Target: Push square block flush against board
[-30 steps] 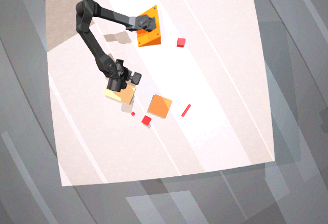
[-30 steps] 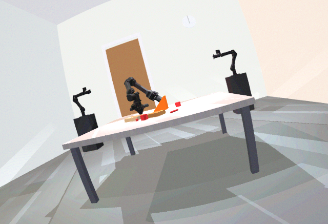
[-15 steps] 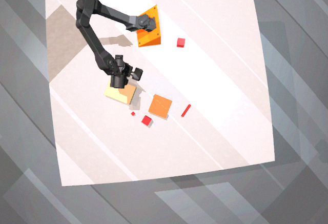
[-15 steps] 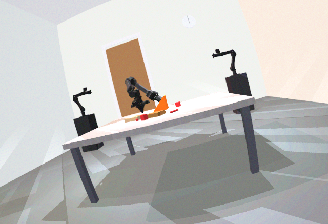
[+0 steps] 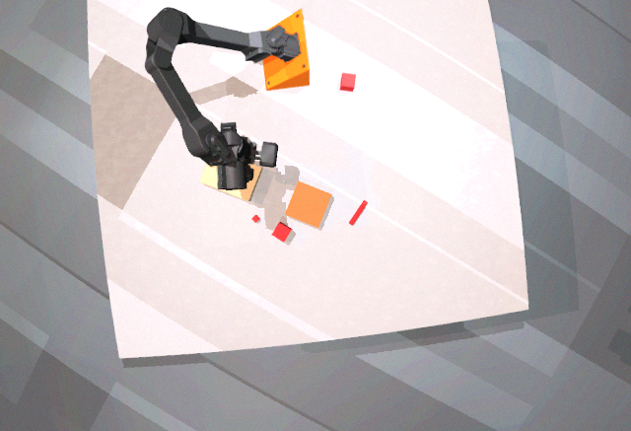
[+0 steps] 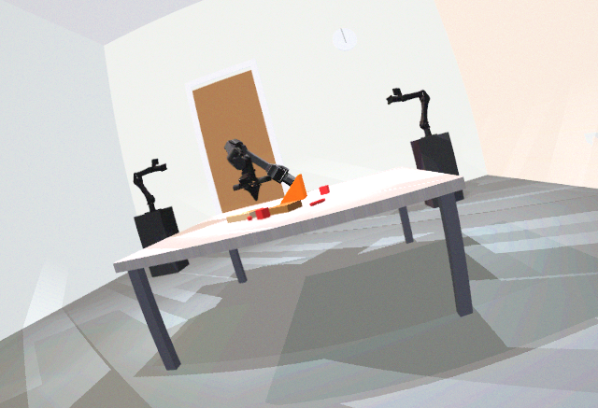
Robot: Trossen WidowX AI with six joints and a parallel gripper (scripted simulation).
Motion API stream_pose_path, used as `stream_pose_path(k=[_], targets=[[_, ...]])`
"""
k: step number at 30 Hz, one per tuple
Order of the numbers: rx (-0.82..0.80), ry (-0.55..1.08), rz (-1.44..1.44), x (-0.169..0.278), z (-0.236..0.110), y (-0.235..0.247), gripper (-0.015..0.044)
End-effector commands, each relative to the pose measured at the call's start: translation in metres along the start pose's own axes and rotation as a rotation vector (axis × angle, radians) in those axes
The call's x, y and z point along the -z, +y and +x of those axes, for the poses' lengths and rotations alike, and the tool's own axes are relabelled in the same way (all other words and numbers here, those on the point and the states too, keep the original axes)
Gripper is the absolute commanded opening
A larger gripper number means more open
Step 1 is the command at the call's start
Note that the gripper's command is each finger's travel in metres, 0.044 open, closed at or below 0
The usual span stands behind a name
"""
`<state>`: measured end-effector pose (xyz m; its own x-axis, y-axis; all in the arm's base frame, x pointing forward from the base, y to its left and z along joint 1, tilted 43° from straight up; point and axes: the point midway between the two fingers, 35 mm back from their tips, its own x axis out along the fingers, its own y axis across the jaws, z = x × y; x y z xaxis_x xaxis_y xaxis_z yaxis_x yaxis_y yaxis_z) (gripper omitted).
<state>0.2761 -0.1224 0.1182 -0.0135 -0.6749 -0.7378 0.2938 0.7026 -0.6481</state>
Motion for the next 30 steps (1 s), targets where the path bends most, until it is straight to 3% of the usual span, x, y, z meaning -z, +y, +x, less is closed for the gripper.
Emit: stream_pose_path(k=[1, 15, 30], targets=[[-0.011, -0.008, -0.108, -0.021, -0.006, 0.014, 0.0000], [-0.016, -0.010, -0.560, -0.087, -0.013, 0.089, 0.0000], [-0.008, -0.013, -1.060, -0.125, -0.007, 0.200, 0.0000]])
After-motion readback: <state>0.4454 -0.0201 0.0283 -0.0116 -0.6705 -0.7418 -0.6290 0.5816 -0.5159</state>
